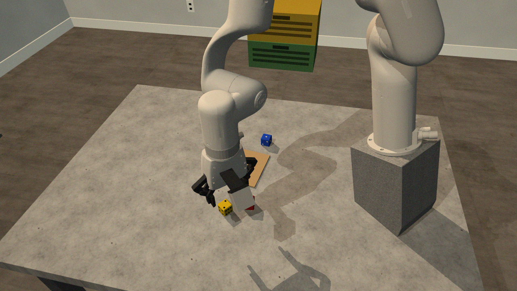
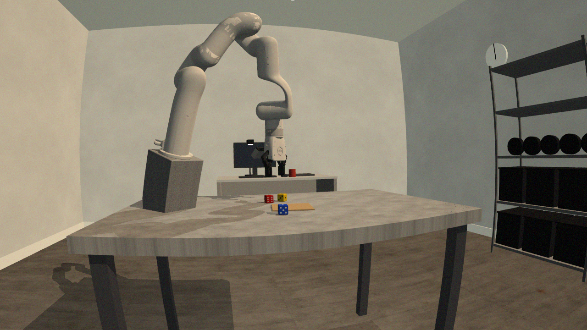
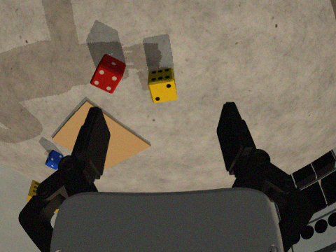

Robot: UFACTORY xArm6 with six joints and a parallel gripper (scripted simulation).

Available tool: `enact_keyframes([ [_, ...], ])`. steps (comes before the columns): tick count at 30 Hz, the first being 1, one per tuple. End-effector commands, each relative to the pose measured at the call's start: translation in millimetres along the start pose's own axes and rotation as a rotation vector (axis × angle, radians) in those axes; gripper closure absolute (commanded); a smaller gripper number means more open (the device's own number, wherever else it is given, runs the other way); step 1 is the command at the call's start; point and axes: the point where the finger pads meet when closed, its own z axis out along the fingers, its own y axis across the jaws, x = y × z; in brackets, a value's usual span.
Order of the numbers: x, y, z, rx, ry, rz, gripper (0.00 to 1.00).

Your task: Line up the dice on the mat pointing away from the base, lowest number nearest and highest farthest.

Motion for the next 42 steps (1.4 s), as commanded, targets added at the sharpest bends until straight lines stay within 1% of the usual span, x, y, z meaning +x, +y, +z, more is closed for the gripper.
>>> enact_keyframes([
  [1,-1.0,-0.4,-23.7,0.008,0.004,-0.001,0.00],
  [4,-1.1,-0.2,-39.5,0.008,0.004,-0.001,0.00],
  [7,-1.1,-0.2,-46.4,0.008,0.004,-0.001,0.00],
  [18,-1.4,-0.4,-46.9,0.009,0.004,0.000,0.00],
  [20,-8.7,-4.6,-46.2,0.010,0.008,0.022,0.00],
  [21,-17.6,-10.0,-45.4,0.012,0.012,0.050,0.00],
  [23,-46.2,-29.6,-43.1,0.016,0.024,0.145,0.00],
  [24,-46.2,-29.6,-43.1,0.016,0.024,0.145,0.00],
  [25,-64.7,-44.2,-41.7,0.018,0.030,0.210,0.00],
  [26,-64.7,-44.2,-41.7,0.018,0.030,0.210,0.00],
  [27,-84.8,-61.9,-40.5,0.019,0.036,0.285,0.00],
  [28,-84.8,-61.9,-40.5,0.019,0.036,0.285,0.00],
  [29,-101.8,-78.8,-39.6,0.019,0.039,0.352,0.00],
  [33,-105.2,-82.5,-39.5,0.020,0.039,0.366,0.00],
  [35,-141.4,-127.1,-38.7,0.018,0.039,0.529,0.00],
  [38,-142.7,-129.0,-38.8,0.018,0.039,0.535,0.00],
  [39,-158.2,-152.9,-39.0,0.017,0.035,0.617,0.00],
  [40,-158.2,-152.9,-39.0,0.017,0.035,0.617,0.00],
  [41,-170.9,-175.7,-39.7,0.015,0.029,0.692,0.00],
  [42,-170.9,-175.7,-39.7,0.015,0.029,0.692,0.00],
])
